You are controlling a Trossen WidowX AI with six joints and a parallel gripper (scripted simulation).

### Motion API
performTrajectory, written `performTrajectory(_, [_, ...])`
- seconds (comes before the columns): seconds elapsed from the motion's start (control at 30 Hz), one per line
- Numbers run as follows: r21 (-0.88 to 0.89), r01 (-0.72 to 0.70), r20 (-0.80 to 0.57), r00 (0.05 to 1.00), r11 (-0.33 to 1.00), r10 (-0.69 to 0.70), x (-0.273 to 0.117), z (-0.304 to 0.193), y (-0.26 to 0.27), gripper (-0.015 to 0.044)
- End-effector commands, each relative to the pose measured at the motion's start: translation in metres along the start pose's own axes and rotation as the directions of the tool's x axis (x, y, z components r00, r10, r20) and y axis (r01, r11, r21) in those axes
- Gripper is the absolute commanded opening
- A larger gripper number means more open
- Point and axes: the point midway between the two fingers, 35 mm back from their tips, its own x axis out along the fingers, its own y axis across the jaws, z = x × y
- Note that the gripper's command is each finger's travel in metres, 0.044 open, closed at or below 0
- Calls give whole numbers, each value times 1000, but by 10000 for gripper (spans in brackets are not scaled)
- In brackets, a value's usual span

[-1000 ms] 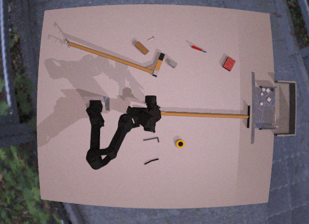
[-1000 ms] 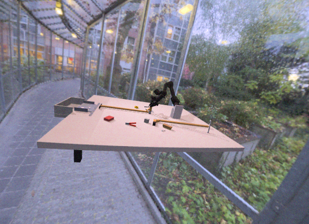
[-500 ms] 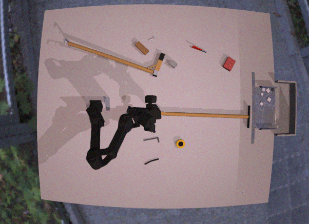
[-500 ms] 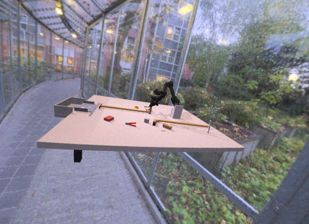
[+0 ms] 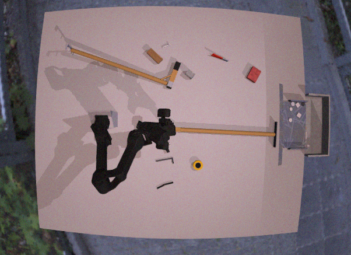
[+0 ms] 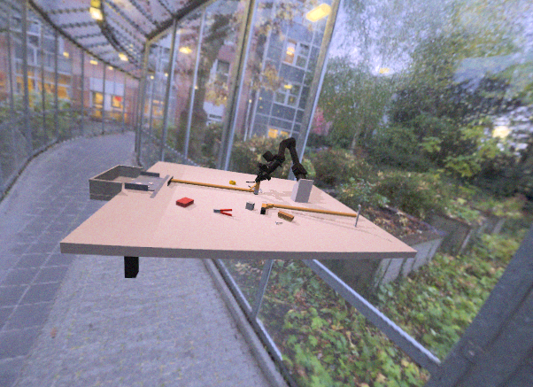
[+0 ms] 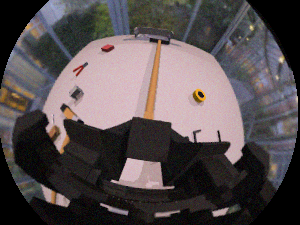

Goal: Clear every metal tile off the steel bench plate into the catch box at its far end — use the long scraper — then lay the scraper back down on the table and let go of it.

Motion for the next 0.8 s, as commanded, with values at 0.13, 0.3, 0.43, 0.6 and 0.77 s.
performTrajectory(0.13, [-5, -10, 4, 1000, 1000, 10, -1, 1, 12, 0])
performTrajectory(0.3, [-6, -13, 3, 1000, 1000, 13, -2, 1, 19, 0])
performTrajectory(0.43, [-7, -15, 2, 1000, 1000, 15, -3, 0, 24, 0])
performTrajectory(0.6, [-8, -17, 2, 1000, 1000, 17, -3, 0, 31, 0])
performTrajectory(0.77, [-10, -19, 1, 1000, 1000, 19, -4, -1, 37, 0])
